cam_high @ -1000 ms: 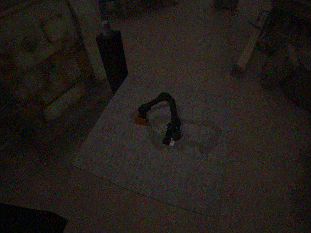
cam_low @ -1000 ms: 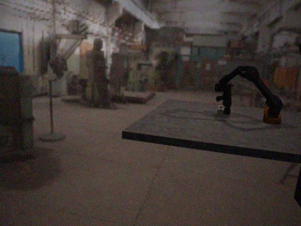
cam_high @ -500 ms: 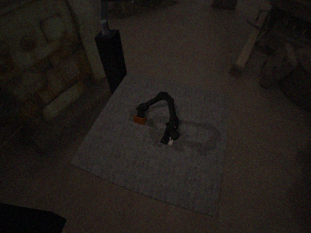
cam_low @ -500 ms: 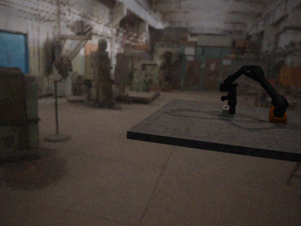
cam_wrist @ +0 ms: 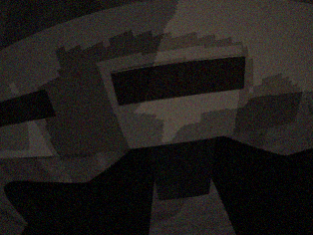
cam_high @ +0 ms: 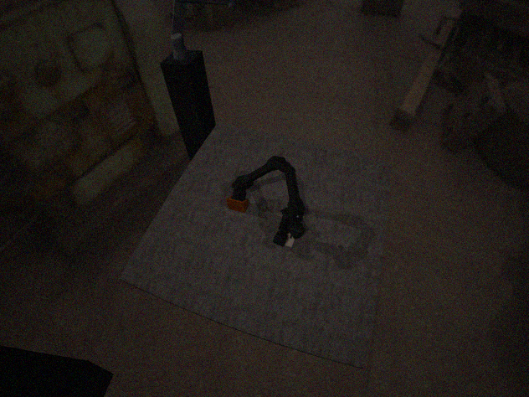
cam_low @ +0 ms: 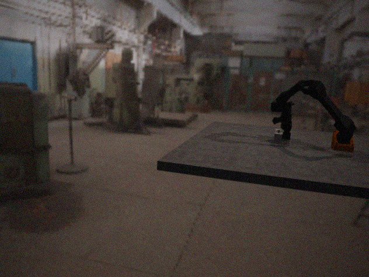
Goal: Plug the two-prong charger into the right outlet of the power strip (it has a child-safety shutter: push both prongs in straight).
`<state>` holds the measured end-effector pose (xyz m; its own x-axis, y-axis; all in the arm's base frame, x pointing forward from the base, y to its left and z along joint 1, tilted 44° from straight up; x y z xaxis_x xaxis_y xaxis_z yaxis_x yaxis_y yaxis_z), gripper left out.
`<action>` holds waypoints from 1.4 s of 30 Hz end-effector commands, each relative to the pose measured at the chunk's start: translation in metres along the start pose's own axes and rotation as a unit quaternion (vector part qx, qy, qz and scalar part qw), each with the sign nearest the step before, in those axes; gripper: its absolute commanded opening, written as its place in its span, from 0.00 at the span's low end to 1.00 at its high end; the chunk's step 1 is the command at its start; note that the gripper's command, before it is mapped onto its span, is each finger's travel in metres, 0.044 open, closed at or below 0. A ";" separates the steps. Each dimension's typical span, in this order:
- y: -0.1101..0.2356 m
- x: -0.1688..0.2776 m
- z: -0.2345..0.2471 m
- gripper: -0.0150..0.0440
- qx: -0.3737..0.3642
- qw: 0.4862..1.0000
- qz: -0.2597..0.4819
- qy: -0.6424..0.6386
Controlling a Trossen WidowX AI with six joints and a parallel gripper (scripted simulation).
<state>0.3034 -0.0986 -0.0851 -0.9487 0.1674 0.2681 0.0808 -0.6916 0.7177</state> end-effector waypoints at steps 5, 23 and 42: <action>0.000 0.000 0.000 0.25 -0.001 1.000 -0.001 0.000; 0.000 0.000 0.000 0.92 -0.001 1.000 -0.001 0.000; 0.000 0.004 -0.001 1.00 -0.001 1.000 -0.005 0.002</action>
<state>0.2993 -0.0989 -0.0866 -0.9483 0.1723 0.2666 0.0765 -0.6911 0.7187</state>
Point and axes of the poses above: the point midway between the two fingers, 35 mm back from their tips, its own y axis back along the fingers, its own z axis across the jaws, x = y × z, the point moved 1 cm from there along y, back along the fingers, and after that the axes turned 12 degrees about -y, right-handed, at the moved point
